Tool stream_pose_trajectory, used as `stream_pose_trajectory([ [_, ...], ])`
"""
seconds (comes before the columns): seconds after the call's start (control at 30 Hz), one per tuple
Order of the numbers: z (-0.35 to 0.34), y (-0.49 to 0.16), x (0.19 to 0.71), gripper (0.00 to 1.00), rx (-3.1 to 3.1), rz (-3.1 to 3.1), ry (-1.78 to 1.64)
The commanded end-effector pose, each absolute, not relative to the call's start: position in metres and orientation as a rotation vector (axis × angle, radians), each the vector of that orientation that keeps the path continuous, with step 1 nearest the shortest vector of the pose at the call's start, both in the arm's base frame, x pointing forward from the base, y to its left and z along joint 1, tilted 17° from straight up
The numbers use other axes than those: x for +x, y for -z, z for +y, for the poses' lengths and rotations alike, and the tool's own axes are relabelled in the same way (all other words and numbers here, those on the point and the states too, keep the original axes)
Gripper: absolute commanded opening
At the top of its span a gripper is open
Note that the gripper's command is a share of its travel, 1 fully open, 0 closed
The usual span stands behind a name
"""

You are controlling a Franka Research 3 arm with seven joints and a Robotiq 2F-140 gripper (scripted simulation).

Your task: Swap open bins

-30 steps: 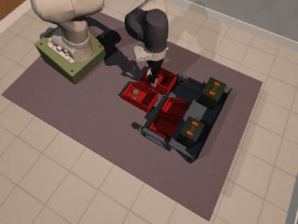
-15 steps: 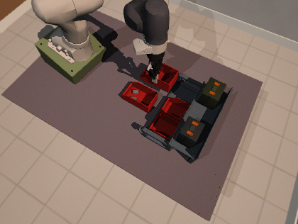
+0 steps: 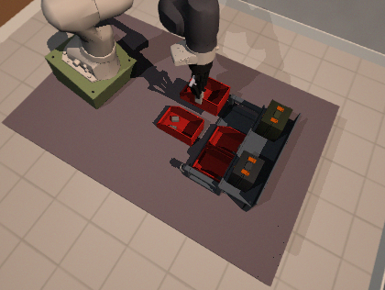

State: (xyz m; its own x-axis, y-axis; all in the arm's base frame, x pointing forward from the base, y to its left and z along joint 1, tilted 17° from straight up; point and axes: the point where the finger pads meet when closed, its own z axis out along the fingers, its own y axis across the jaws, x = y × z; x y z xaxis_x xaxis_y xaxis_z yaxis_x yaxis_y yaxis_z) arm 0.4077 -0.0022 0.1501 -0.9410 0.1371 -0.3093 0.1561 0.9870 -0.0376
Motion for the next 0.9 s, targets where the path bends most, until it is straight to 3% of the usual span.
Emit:
stream_pose_trajectory([
  [0.0, 0.000, -0.149, 0.403, 0.00, 0.214, 2.838, 0.082],
  [0.87, -0.015, -0.150, 0.399, 0.00, 0.213, 2.838, 0.082],
])
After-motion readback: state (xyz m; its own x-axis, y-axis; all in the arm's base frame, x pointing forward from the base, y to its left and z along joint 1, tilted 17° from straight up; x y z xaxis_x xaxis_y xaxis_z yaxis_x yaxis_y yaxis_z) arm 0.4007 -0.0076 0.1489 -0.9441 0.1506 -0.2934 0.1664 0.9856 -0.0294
